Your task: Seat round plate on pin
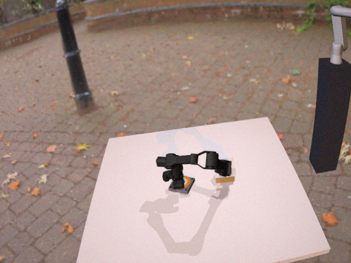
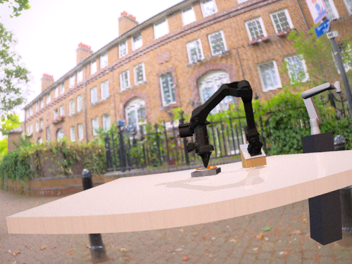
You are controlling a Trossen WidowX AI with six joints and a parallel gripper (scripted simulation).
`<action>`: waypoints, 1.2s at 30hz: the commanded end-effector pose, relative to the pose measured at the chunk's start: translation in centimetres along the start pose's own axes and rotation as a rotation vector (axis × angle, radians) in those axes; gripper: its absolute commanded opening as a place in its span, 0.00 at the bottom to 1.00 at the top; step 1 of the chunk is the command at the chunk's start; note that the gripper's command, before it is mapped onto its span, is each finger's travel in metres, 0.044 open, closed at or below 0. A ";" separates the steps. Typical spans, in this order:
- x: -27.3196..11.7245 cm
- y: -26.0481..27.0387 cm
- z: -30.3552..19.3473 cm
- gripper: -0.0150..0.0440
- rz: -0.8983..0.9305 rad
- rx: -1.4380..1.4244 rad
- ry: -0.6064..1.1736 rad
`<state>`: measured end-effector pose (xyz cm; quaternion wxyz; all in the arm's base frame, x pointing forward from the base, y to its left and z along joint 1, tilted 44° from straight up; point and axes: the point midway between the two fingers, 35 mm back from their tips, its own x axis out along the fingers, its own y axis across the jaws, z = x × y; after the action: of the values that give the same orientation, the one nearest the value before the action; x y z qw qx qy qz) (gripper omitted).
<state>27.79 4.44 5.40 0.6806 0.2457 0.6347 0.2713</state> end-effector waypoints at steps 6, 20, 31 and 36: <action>0.1 0.1 -1.3 0.25 0.005 0.006 0.002; 0.1 -0.1 -2.5 0.25 0.005 0.006 0.003; 0.1 -0.5 -3.4 0.25 0.005 0.007 0.003; 0.1 -0.8 -3.8 0.25 0.005 0.007 0.003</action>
<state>24.82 3.95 4.90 0.6813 0.2501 0.6316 0.2727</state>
